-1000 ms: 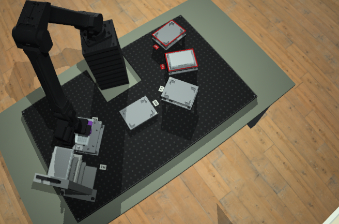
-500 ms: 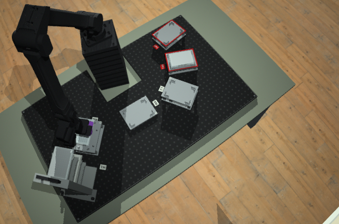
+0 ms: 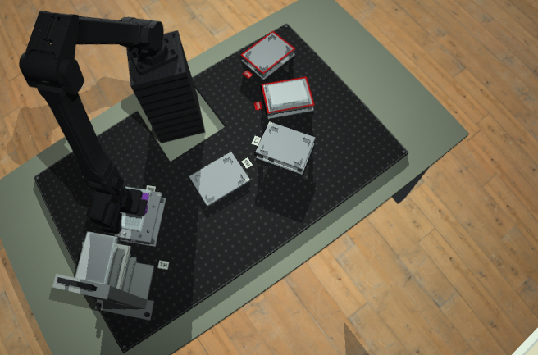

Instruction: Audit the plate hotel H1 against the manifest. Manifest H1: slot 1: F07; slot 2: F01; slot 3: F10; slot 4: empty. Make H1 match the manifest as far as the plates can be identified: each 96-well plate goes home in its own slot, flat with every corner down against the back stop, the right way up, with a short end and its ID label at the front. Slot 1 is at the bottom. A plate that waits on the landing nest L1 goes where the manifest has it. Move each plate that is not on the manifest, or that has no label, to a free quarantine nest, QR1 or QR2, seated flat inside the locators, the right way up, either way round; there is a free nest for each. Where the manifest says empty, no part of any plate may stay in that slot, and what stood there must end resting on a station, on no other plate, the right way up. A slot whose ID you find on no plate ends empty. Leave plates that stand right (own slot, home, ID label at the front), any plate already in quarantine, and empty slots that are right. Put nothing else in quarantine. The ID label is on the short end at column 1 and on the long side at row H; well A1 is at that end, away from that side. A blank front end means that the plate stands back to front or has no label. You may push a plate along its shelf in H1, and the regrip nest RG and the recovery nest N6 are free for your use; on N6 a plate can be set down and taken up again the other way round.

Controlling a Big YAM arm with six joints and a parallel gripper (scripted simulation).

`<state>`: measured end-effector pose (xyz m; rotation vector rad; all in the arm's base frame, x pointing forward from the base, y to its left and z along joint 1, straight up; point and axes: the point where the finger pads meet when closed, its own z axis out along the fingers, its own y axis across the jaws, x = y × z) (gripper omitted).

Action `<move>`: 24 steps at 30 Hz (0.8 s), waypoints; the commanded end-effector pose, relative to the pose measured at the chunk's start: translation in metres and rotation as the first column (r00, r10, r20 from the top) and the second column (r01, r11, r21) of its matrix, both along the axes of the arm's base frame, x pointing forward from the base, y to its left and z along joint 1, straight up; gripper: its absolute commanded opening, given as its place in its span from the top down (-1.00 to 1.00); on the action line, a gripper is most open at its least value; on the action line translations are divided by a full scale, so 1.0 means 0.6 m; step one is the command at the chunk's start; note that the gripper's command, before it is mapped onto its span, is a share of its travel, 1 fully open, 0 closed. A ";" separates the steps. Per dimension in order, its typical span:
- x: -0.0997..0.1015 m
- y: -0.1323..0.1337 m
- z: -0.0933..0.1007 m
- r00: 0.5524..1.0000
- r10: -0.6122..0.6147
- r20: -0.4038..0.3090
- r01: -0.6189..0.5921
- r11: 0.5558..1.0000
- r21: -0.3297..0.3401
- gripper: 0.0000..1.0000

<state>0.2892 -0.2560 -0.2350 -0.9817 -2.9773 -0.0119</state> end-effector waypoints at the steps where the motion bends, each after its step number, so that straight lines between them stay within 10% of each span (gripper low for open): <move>1: 0.023 -0.018 -0.002 1.000 0.015 0.027 -0.014 1.000 -0.024 -0.72; 24: 0.014 -0.012 -0.026 1.000 0.014 0.020 -0.014 1.000 -0.018 -0.72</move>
